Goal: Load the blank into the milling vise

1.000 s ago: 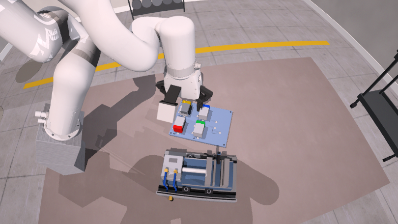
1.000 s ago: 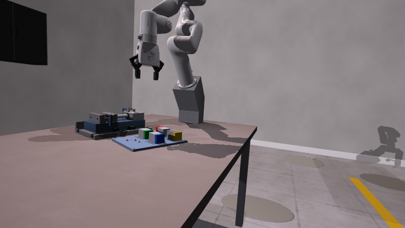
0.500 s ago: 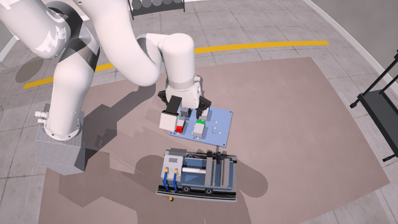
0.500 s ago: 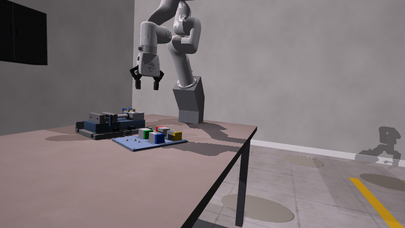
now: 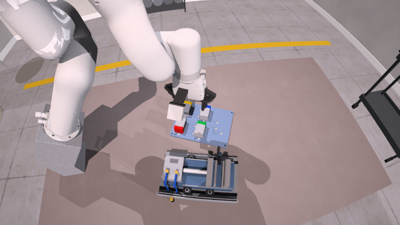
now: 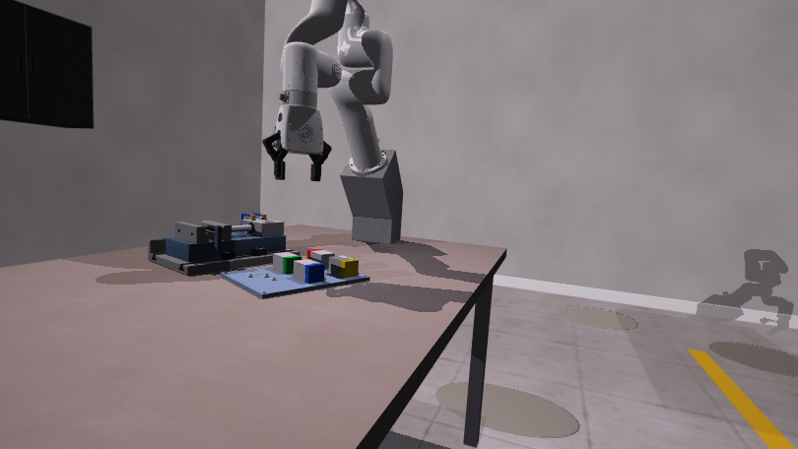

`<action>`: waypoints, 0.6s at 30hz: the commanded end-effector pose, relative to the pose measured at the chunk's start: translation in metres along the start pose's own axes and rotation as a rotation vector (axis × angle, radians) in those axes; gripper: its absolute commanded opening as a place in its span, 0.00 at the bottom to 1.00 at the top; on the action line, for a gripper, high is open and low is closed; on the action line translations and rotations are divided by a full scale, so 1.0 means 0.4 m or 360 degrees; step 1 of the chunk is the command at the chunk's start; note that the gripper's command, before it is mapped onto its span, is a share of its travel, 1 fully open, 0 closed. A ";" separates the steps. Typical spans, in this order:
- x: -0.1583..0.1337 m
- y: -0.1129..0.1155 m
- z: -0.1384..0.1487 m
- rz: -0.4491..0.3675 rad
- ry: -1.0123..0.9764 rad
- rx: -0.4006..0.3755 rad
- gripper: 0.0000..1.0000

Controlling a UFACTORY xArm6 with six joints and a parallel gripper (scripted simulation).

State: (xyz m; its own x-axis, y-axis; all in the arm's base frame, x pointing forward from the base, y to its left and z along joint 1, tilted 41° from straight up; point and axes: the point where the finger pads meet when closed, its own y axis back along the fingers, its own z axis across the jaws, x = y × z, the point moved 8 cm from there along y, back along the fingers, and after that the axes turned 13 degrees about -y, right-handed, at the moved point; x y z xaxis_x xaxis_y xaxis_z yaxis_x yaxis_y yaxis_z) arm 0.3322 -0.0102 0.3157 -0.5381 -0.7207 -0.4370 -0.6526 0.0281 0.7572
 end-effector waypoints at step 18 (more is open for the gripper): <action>-0.163 -0.004 0.032 0.0022 -0.0006 0.0017 1.00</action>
State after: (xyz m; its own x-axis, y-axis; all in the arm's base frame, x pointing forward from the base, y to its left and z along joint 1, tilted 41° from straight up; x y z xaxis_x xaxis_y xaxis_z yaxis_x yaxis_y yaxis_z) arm 0.3555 0.0356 0.3330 -0.5414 -0.7199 -0.4343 -0.6506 0.0315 0.7588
